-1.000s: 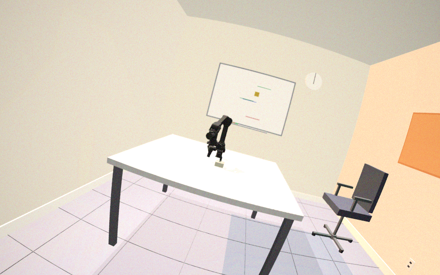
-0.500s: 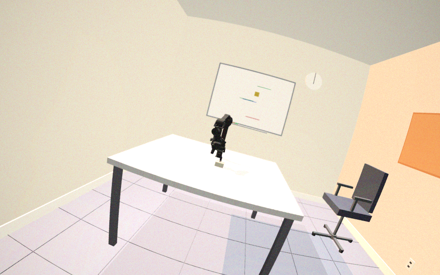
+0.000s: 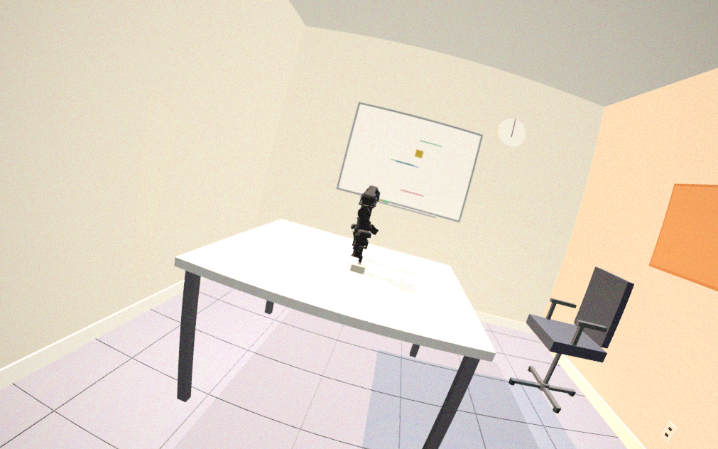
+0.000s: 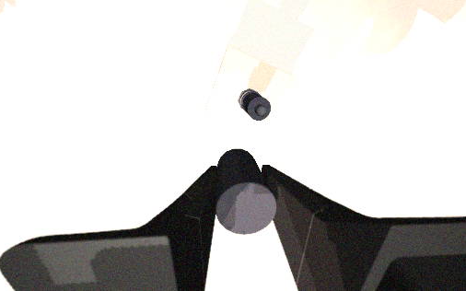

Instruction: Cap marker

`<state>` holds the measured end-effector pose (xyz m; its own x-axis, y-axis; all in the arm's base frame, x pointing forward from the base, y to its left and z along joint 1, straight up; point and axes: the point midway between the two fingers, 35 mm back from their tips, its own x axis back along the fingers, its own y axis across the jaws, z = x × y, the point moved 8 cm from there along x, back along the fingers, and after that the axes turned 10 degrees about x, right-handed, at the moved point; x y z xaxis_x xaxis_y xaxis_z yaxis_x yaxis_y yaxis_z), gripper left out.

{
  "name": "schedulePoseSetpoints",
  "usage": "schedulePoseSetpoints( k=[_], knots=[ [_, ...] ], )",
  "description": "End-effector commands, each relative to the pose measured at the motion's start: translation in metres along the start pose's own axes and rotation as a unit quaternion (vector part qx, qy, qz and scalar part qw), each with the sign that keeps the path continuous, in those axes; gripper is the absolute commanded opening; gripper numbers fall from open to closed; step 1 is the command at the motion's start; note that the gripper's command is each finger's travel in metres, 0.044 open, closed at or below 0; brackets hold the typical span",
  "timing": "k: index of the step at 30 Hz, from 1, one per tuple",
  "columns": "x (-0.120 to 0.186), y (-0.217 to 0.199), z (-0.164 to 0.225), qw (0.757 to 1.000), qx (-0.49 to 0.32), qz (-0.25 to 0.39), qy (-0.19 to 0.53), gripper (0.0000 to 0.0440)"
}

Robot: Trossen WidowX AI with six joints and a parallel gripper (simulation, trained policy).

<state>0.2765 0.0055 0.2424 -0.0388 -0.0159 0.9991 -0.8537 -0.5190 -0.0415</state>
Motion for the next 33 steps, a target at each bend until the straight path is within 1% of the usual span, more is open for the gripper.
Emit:
schedulePoseSetpoints(
  k=[1, 12, 33],
  knots=[
    [0.006, -0.012, -0.009, 1.000, 0.003, 0.002, -0.003, 0.0035],
    [0.010, -0.030, -0.028, 1.000, 0.010, -0.012, -0.011, 0.0018],
    [-0.017, -0.034, -0.028, 0.999, 0.001, -0.046, -0.024, 0.0000]
  ],
)
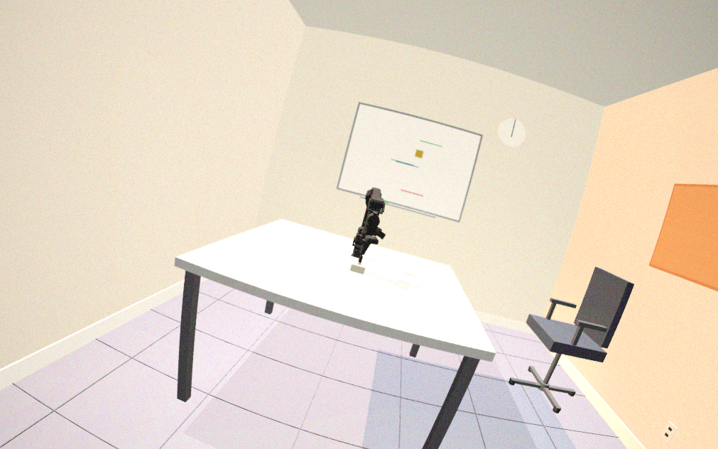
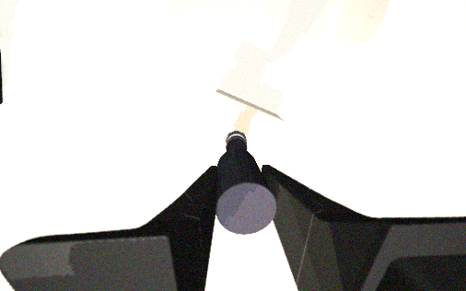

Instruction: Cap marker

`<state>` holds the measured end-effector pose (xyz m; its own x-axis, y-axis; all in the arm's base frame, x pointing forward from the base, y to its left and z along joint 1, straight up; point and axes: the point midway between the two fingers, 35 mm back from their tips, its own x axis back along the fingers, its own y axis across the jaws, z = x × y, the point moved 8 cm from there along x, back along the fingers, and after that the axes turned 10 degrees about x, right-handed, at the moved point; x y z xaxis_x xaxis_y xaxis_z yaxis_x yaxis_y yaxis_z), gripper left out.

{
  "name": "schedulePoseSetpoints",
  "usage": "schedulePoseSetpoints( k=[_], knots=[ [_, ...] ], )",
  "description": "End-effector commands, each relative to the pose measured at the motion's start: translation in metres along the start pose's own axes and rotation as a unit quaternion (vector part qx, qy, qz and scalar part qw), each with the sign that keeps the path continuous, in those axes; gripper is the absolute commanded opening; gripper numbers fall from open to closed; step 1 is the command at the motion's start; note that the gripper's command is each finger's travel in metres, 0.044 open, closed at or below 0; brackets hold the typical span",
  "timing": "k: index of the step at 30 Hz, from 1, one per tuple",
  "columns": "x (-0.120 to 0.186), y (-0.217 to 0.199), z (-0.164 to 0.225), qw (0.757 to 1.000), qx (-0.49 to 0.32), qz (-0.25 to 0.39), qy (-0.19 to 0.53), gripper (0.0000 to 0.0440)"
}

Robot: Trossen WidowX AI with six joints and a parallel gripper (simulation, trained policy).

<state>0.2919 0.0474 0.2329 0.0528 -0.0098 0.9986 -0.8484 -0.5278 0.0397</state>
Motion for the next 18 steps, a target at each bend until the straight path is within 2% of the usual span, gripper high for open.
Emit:
schedulePoseSetpoints(
  k=[1, 18],
  knots=[
    [-0.007, 0.000, 0.001, 1.000, -0.004, -0.007, -0.004, 0.0000],
    [-0.051, -0.002, 0.003, 0.999, 0.016, -0.020, -0.023, 0.0001]
  ],
)
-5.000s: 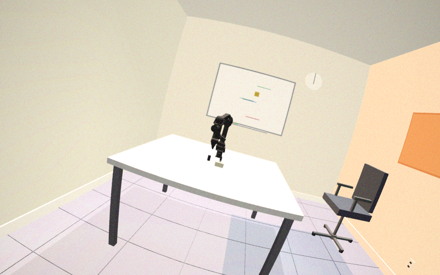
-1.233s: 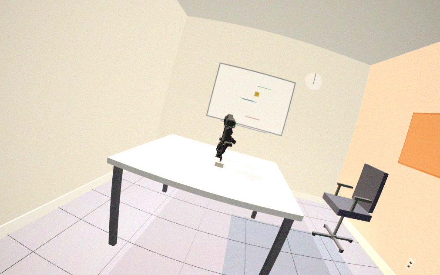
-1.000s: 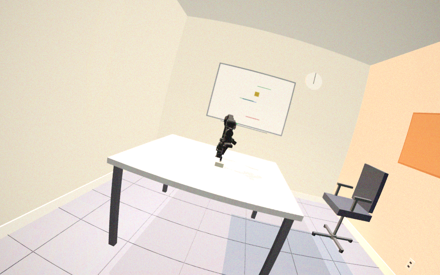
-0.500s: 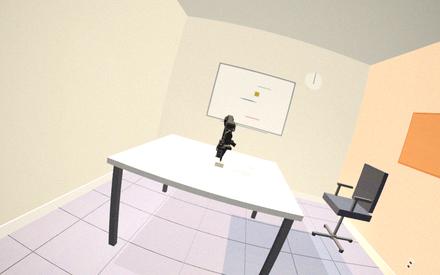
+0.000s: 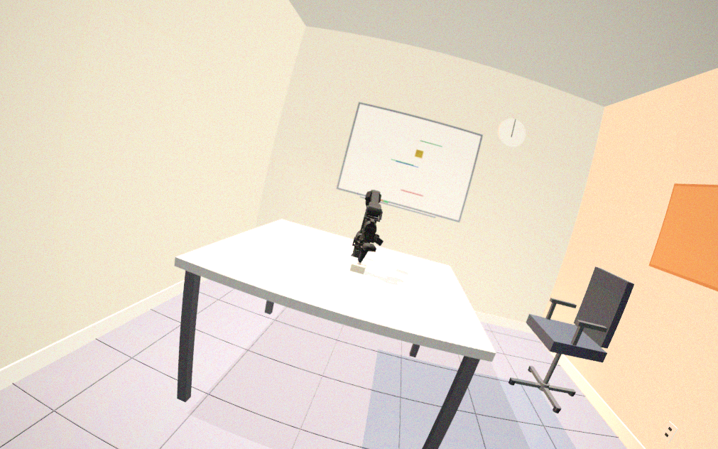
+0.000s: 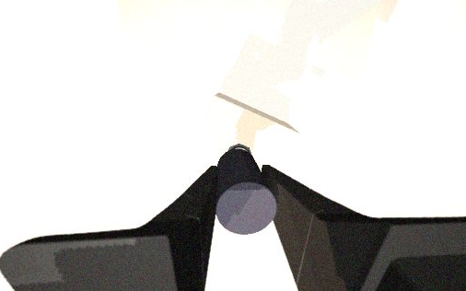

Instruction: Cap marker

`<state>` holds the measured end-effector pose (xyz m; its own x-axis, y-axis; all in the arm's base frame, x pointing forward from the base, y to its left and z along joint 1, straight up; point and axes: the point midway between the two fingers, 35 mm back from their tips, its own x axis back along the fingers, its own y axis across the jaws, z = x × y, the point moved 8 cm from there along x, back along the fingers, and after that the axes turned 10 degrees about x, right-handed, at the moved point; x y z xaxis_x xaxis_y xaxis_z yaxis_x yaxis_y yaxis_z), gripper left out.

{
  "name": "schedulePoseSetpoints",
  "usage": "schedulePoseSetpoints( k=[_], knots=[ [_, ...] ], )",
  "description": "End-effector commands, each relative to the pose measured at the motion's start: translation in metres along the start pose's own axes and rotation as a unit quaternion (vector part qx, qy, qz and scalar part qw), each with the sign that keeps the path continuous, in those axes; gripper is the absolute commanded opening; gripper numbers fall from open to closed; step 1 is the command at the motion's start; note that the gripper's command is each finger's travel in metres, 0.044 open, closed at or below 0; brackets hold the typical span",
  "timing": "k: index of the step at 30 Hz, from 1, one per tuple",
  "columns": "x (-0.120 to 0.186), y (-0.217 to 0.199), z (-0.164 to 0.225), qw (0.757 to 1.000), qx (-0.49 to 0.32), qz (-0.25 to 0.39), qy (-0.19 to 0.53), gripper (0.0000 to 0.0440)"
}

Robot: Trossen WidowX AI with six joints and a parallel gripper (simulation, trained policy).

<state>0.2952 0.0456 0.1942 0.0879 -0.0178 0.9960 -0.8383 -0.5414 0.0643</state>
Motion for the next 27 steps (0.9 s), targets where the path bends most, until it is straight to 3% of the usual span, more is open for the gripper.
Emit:
schedulePoseSetpoints(
  k=[1, 2, 4, 6, 27],
  knots=[
    [-0.014, 0.001, -0.001, 1.000, 0.010, -0.007, -0.010, 0.0001],
    [-0.016, 0.001, -0.001, 1.000, 0.012, -0.008, -0.009, 0.0002],
    [-0.020, 0.003, -0.001, 1.000, 0.013, -0.015, -0.010, 0.0055],
    [-0.023, 0.006, -0.003, 0.999, 0.015, -0.023, -0.018, 0.0065],
    [-0.032, 0.007, 0.001, 0.999, 0.038, -0.019, -0.003, 0.0099]
  ],
)
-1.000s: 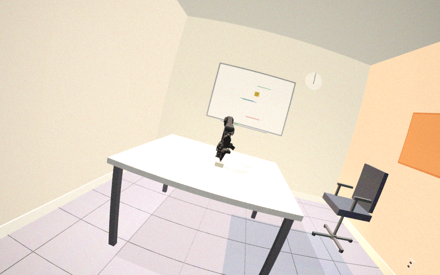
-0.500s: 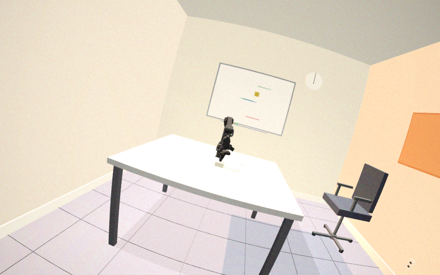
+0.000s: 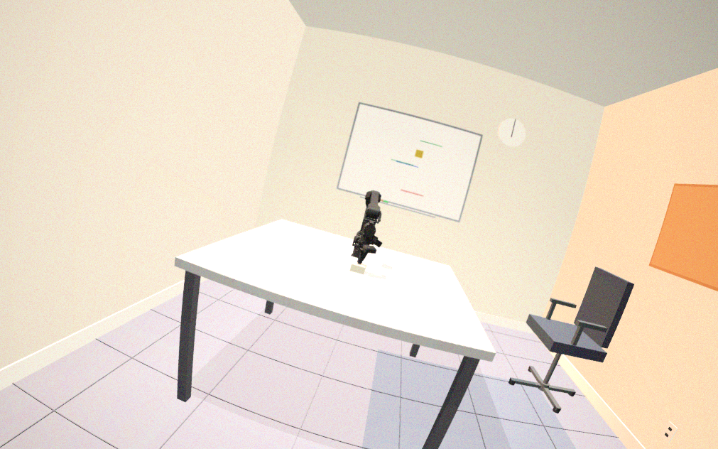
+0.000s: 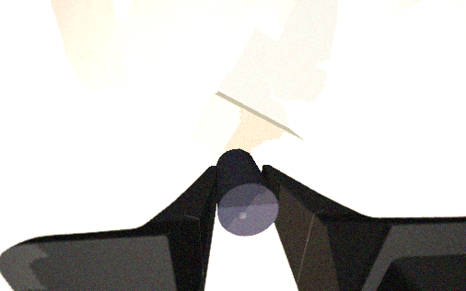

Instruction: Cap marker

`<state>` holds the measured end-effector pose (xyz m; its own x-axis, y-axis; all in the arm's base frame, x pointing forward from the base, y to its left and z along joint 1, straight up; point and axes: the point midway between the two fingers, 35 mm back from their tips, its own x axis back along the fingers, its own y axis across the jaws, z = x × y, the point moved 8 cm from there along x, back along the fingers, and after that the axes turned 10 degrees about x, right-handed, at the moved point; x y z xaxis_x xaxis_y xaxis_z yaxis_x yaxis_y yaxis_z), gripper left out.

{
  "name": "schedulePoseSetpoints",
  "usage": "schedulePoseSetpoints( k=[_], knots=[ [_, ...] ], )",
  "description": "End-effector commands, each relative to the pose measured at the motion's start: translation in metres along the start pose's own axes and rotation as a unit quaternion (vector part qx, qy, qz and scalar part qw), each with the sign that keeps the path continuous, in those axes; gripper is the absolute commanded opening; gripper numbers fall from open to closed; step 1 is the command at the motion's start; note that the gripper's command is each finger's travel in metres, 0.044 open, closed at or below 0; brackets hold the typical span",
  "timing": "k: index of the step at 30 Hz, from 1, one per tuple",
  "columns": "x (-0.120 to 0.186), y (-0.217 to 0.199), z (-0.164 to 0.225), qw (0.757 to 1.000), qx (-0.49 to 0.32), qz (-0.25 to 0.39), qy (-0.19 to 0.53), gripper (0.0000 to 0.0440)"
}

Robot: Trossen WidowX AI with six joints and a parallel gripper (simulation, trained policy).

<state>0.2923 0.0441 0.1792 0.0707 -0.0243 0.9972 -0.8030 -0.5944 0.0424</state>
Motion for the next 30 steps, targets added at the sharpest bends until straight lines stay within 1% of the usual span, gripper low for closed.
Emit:
schedulePoseSetpoints(
  k=[1, 24, 30],
  knots=[
    [-0.0168, 0.0051, 0.0002, 1.000, 0.005, -0.028, -0.006, 0.0101],
    [-0.0196, 0.0060, 0.0015, 0.999, 0.017, -0.028, -0.001, 0.0142],
    [-0.0222, 0.0117, -0.0034, 0.999, 0.020, -0.035, -0.014, 0.0199]
  ],
)
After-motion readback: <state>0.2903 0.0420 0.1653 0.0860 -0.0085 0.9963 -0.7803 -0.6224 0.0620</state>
